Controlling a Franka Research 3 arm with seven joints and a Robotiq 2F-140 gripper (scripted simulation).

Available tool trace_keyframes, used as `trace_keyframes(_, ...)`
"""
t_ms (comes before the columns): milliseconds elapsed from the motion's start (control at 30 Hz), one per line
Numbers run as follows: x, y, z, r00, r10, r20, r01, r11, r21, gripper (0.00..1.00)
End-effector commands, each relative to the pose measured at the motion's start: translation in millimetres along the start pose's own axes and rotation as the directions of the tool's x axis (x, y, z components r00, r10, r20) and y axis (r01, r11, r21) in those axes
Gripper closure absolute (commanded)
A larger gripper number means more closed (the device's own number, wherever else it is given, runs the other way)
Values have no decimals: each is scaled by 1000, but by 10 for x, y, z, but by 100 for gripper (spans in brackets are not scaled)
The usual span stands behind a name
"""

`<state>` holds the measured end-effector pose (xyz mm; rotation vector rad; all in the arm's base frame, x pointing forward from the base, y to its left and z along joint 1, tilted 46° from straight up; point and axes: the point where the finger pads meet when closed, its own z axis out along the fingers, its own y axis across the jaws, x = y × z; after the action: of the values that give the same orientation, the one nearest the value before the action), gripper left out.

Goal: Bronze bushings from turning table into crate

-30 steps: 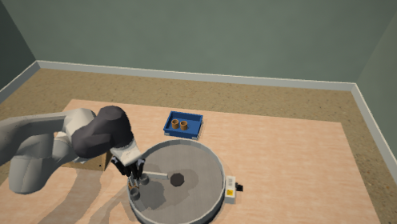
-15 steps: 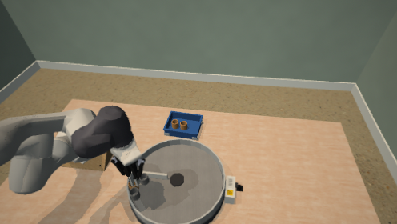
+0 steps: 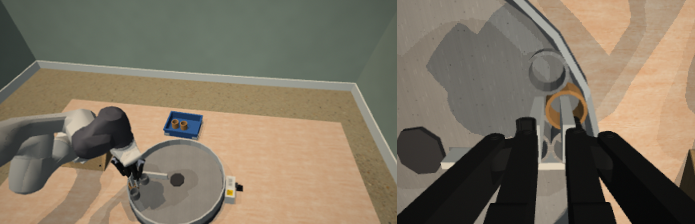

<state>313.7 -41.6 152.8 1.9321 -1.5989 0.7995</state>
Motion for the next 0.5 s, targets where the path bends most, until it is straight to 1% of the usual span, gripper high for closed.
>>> trace_keyframes(0, -3, -9, 56, 1000, 2, 0, -2, 1000, 4, 90)
trace_keyframes(467, -3, -9, 79, 1000, 2, 0, -2, 1000, 4, 90)
